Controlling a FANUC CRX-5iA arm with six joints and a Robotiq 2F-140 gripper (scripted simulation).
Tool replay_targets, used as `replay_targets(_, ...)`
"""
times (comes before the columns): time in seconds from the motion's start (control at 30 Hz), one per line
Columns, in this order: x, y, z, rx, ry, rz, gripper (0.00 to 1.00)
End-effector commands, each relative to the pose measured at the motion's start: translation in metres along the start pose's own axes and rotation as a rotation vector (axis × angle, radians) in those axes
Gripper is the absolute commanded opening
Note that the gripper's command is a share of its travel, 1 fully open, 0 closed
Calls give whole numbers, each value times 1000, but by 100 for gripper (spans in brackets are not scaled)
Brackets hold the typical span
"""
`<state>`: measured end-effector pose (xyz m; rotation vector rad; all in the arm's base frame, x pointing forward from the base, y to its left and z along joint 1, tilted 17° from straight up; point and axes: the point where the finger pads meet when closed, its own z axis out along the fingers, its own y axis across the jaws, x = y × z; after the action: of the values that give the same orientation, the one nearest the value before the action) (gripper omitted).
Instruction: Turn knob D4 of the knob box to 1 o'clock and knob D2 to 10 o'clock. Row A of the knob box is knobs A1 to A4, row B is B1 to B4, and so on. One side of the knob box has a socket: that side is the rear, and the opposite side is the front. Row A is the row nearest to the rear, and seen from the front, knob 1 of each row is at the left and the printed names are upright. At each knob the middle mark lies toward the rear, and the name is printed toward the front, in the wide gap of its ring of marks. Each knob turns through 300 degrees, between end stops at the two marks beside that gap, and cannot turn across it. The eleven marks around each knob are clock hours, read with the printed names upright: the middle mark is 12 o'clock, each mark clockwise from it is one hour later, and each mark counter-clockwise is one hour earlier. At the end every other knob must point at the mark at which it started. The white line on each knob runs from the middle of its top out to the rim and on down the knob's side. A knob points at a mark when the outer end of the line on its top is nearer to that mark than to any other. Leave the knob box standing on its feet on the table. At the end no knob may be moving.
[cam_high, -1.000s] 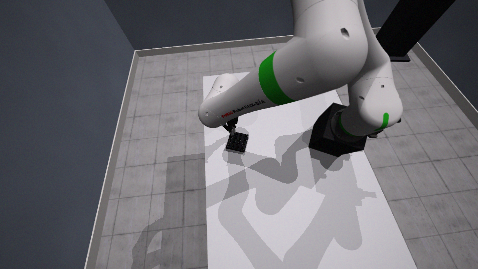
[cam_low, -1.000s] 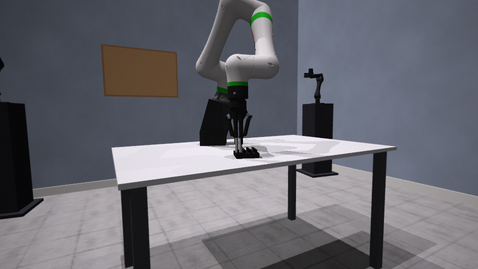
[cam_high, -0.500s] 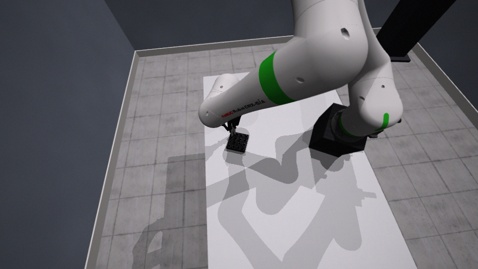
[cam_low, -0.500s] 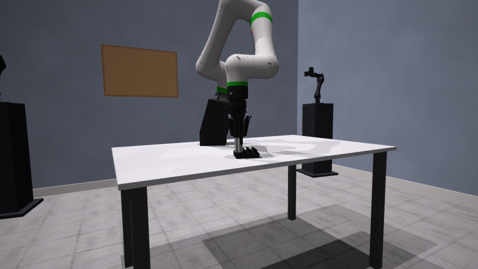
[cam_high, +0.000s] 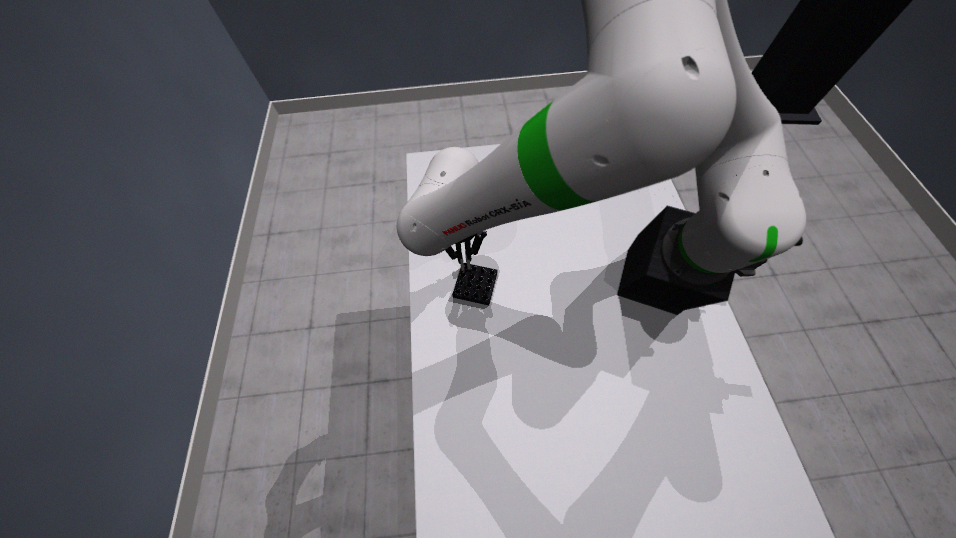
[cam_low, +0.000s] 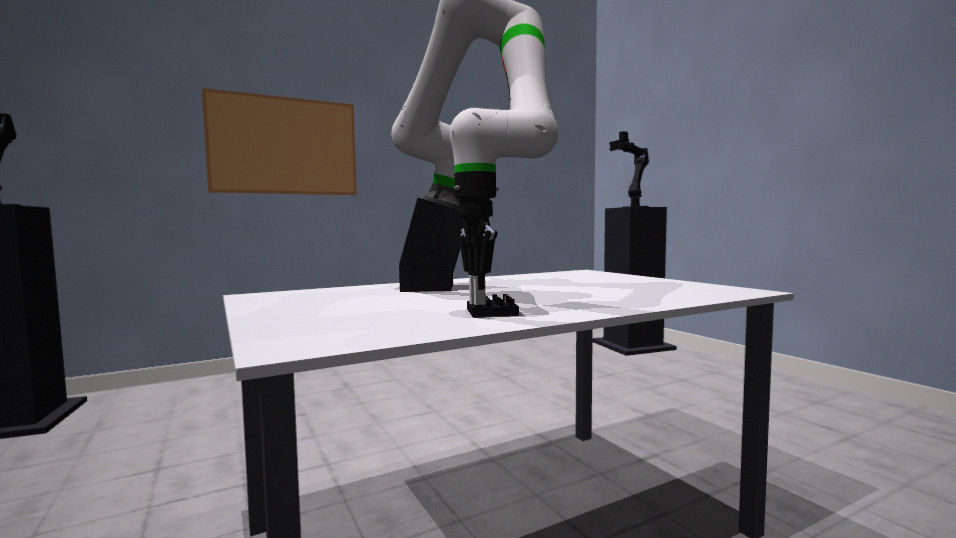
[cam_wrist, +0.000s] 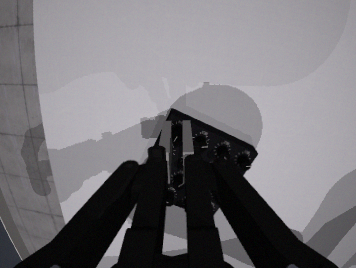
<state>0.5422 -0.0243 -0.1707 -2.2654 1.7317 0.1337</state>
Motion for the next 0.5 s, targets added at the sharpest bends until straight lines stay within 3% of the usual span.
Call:
replay_targets(0.0, 0, 0, 0, -4, 6, 102, 5)
replay_targets(0.47, 0, 0, 0, -3, 6, 313, 5)
